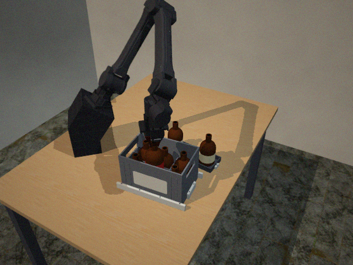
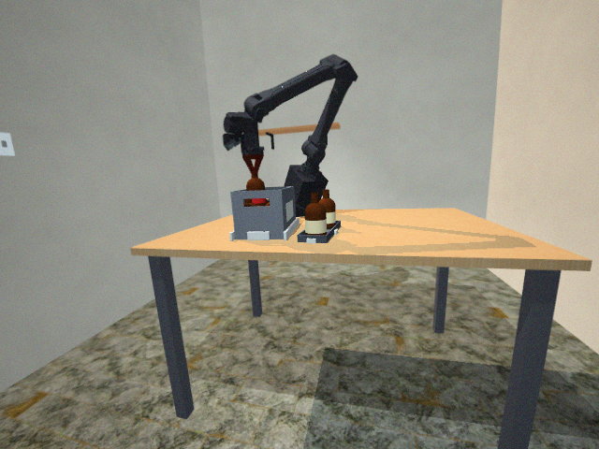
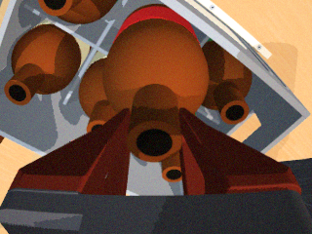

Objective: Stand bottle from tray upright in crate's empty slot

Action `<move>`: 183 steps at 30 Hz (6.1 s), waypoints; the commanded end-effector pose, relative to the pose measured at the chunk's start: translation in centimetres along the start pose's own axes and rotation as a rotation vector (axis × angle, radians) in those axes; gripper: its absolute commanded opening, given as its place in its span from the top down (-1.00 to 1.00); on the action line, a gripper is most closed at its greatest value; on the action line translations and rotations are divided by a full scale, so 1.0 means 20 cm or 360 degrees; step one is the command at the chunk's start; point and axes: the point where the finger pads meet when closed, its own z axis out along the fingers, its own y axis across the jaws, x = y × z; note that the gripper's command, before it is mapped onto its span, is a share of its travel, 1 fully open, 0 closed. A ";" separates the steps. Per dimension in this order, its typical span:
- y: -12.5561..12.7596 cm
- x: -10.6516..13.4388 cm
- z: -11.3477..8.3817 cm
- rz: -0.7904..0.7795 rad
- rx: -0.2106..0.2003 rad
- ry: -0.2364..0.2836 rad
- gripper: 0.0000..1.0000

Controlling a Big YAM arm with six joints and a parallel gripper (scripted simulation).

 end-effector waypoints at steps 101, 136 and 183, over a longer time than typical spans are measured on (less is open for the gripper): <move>0.02 -0.02 0.21 0.0009 -0.0001 -0.0012 1.00; 0.02 0.00 0.36 0.0004 -0.0003 -0.0012 1.00; 0.01 -0.02 0.35 0.0015 -0.0003 -0.0019 1.00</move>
